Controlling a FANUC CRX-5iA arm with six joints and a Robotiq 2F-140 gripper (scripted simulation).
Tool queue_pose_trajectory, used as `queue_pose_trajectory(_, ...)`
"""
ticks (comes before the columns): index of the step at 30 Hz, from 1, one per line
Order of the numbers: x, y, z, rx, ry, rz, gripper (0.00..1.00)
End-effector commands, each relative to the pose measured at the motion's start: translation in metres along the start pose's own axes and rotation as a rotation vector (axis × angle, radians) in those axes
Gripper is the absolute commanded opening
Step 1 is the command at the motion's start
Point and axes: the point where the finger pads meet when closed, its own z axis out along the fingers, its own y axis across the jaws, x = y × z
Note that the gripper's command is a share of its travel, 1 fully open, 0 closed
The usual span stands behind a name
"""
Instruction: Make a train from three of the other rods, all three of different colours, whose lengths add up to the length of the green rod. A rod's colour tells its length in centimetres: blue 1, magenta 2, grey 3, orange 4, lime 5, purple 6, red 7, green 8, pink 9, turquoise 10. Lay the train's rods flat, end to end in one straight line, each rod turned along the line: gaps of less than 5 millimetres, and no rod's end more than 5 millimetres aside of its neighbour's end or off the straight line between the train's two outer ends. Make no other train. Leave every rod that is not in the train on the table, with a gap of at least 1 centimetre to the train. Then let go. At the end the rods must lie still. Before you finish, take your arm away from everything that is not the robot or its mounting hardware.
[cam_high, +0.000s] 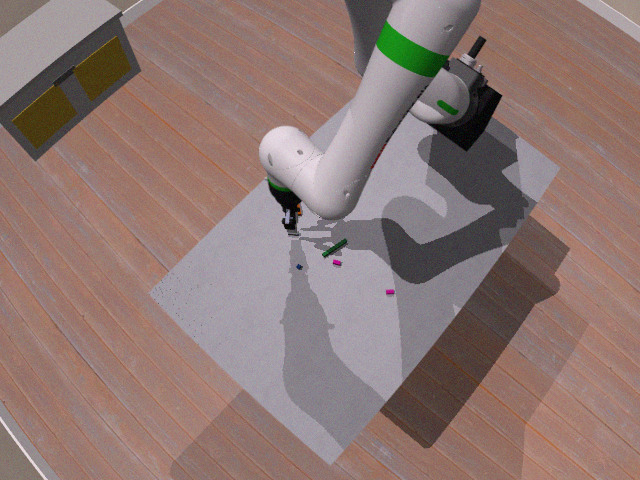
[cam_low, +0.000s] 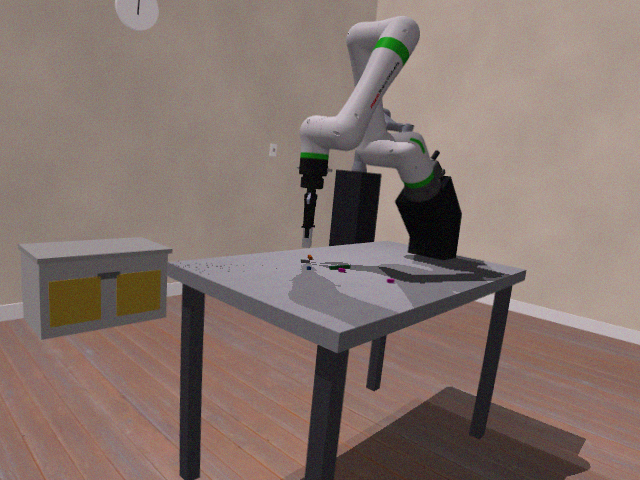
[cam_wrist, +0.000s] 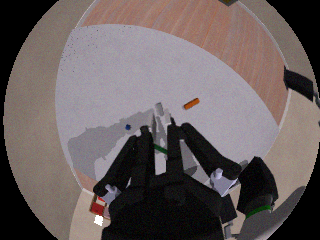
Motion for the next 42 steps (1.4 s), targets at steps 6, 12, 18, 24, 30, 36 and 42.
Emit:
queue_pose_trajectory(6,0.0,0.0,0.013,0.0,0.0,0.0,0.15)
queue_pose_trajectory(12,0.0,0.0,0.021,0.0,0.0,0.0,0.15)
queue_pose_trajectory(18,0.0,0.0,0.028,0.0,0.0,0.0,0.15)
queue_pose_trajectory(24,0.0,0.001,0.033,0.0,0.0,0.0,0.15)
queue_pose_trajectory(30,0.0,0.001,0.035,0.0,0.0,0.0,0.15)
queue_pose_trajectory(36,0.0,0.001,0.036,0.0,0.0,0.0,0.15)
queue_pose_trajectory(42,0.0,0.001,0.036,0.0,0.0,0.0,0.15)
